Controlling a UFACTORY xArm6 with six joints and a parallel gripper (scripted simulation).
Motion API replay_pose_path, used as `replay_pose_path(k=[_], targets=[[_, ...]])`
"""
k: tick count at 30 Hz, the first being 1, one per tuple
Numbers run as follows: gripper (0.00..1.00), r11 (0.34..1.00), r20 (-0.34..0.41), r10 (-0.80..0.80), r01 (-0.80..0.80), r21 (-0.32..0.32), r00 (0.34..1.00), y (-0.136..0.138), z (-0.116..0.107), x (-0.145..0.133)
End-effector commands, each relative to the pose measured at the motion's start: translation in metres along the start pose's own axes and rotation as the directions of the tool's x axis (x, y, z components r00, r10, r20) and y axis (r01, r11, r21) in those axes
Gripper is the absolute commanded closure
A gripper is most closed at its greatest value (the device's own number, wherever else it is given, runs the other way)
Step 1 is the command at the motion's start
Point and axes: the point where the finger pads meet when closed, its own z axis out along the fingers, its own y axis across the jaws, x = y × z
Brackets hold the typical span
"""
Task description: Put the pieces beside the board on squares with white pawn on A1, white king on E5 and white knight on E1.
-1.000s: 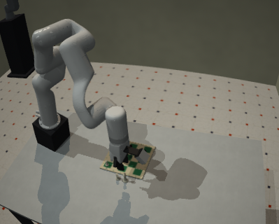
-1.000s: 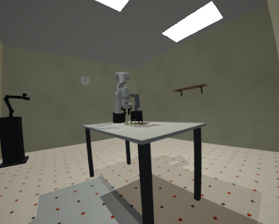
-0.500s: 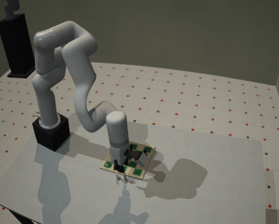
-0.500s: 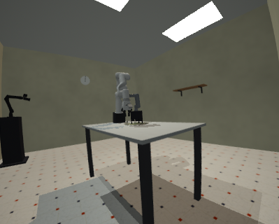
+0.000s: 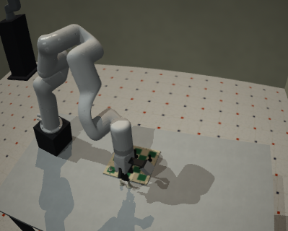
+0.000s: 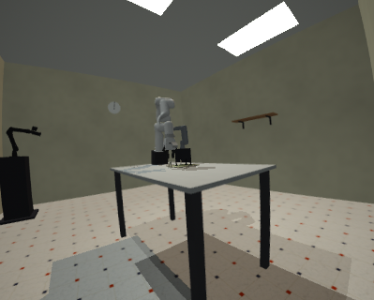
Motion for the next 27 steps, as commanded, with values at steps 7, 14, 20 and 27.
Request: replay_pose_path(k=[7, 14, 20, 27], targets=[[0.58, 1.0, -0.004, 0.0, 0.0, -0.001, 1.0, 0.0004, 0.0059, 0.0019], [0.58, 1.0, -0.004, 0.0, 0.0, -0.001, 1.0, 0.0004, 0.0072, 0.0019], [0.58, 1.0, -0.004, 0.0, 0.0, -0.001, 1.0, 0.0004, 0.0072, 0.0019], [0.58, 1.0, -0.004, 0.0, 0.0, -0.001, 1.0, 0.0004, 0.0072, 0.0019]])
